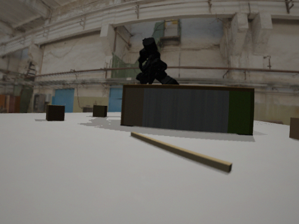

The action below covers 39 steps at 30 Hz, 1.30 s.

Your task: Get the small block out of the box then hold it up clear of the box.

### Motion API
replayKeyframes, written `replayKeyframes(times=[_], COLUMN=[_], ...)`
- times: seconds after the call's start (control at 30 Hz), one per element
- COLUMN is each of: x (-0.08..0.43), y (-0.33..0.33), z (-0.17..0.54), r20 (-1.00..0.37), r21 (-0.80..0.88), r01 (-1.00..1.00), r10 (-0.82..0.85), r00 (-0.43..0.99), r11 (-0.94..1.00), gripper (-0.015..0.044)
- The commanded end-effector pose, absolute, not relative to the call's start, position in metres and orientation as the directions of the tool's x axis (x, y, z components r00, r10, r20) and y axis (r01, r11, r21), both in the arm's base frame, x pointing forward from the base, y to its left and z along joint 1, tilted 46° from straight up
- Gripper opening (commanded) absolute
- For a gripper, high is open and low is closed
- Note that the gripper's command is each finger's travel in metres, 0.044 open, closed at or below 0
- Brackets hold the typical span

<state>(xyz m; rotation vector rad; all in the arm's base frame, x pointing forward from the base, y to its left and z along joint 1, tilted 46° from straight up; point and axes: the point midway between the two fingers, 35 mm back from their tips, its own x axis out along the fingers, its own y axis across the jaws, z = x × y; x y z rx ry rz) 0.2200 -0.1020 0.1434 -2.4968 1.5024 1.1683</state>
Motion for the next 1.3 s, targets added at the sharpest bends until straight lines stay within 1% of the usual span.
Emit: replayKeyframes(times=[0.0,0.13,0.33,0.47,0.63,0.77,0.93,1.1,1.27], x=[0.217,0.216,0.215,0.214,0.213,0.213,0.211,0.21,0.21], y=[-0.113,-0.117,-0.12,-0.123,-0.127,-0.129,-0.132,-0.134,-0.138], z=[0.131,0.127,0.124,0.122,0.12,0.118,0.114,0.111,0.108], r20=[-0.62,-0.625,-0.627,-0.628,-0.63,-0.631,-0.639,-0.646,-0.646], r21=[-0.362,-0.51,-0.669,-0.739,-0.776,-0.766,-0.696,-0.58,-0.426], r01=[-0.932,-0.85,-0.662,-0.494,-0.256,-0.052,0.203,0.44,0.654], r10=[-0.74,-0.736,-0.735,-0.734,-0.733,-0.732,-0.723,-0.716,-0.716], r00=[0.261,0.259,0.259,0.259,0.259,0.258,0.262,0.265,0.264], r11=[-0.025,0.134,0.337,0.459,0.577,0.641,0.689,0.685,0.625], gripper=[0.0285,0.0285,0.0285,0.0285,0.0285,0.0285,0.0285,0.0285,0.0285])
